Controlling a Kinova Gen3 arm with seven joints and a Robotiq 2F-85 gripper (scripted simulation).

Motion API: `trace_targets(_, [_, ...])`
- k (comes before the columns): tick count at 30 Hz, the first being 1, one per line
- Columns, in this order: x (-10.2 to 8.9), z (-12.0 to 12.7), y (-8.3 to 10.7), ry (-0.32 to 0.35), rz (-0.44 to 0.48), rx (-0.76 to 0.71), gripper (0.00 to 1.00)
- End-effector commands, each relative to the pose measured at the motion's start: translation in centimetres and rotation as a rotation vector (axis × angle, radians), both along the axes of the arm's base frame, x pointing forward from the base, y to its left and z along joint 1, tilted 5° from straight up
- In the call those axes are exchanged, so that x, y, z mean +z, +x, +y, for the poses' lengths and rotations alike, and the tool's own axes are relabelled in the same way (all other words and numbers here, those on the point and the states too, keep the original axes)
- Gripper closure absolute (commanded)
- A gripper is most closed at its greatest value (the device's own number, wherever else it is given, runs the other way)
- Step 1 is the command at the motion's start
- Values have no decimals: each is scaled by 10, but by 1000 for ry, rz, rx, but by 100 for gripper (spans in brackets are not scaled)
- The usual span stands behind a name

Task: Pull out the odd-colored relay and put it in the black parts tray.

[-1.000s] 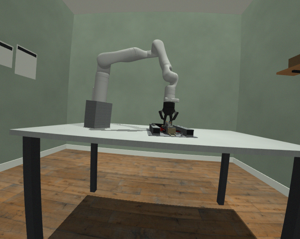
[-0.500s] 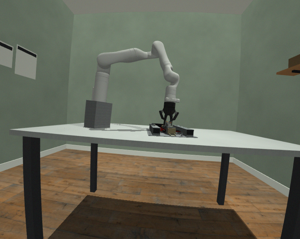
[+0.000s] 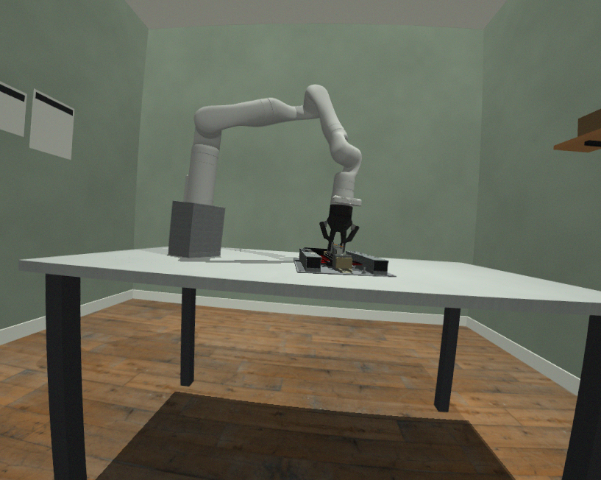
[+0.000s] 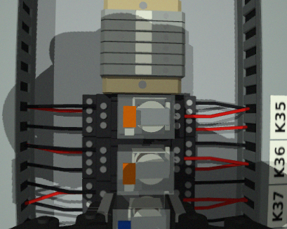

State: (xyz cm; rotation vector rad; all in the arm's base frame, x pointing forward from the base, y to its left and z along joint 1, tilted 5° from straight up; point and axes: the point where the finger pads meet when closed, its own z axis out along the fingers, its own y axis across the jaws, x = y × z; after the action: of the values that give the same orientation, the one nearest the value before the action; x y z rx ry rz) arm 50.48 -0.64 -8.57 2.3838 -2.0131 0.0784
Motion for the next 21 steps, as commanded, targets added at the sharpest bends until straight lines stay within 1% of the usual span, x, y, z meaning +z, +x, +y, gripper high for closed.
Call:
trace_targets(1, [1,0,1,0,0,0,100])
trace_targets(21, [1,0,1,-5,29,-2,100])
